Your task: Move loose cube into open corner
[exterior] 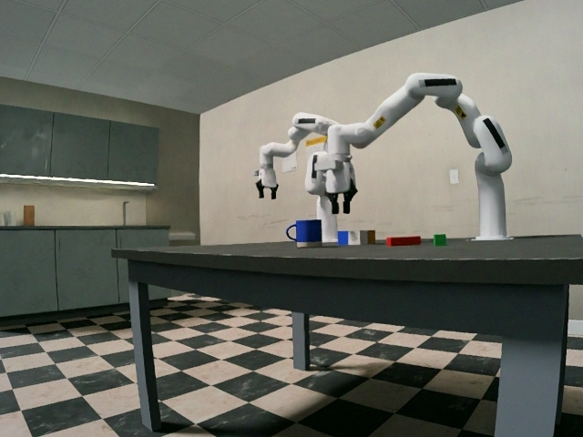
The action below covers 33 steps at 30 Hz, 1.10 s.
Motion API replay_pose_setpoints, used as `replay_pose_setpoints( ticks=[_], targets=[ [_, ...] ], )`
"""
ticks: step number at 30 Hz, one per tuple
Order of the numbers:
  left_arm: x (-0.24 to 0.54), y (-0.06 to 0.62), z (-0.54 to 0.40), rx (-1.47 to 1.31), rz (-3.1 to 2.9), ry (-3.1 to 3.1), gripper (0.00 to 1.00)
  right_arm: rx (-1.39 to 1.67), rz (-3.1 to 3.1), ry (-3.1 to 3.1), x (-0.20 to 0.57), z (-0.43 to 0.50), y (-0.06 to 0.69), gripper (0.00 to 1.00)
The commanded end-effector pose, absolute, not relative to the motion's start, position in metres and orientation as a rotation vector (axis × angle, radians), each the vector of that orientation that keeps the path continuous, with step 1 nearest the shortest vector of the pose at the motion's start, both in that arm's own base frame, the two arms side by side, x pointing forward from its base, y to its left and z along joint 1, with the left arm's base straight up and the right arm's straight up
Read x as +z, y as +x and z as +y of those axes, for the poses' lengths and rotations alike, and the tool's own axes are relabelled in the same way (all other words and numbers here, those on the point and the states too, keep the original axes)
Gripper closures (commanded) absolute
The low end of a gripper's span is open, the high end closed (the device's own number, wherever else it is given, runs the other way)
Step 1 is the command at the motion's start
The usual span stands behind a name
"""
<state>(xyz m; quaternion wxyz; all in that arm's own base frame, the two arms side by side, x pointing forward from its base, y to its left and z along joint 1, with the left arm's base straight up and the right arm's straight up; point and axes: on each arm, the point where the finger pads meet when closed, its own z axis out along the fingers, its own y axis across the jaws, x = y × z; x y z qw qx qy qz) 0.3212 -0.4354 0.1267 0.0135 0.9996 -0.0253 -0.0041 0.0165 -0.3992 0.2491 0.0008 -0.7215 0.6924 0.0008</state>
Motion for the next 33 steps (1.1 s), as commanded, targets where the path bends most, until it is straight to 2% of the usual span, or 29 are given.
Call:
replay_pose_setpoints(
  ticks=[1, 33],
  targets=[
    [0.128, 0.321, -0.436, 0.003, -0.004, 3.139, 0.52, 0.000, 2.175, -2.267, 0.250, -0.400, 0.016, 0.00],
    [0.098, 0.322, -0.436, 0.003, -0.004, 3.139, 0.52, 0.000, 2.175, -2.267, 0.250, -0.400, 0.016, 0.00]
  ],
)
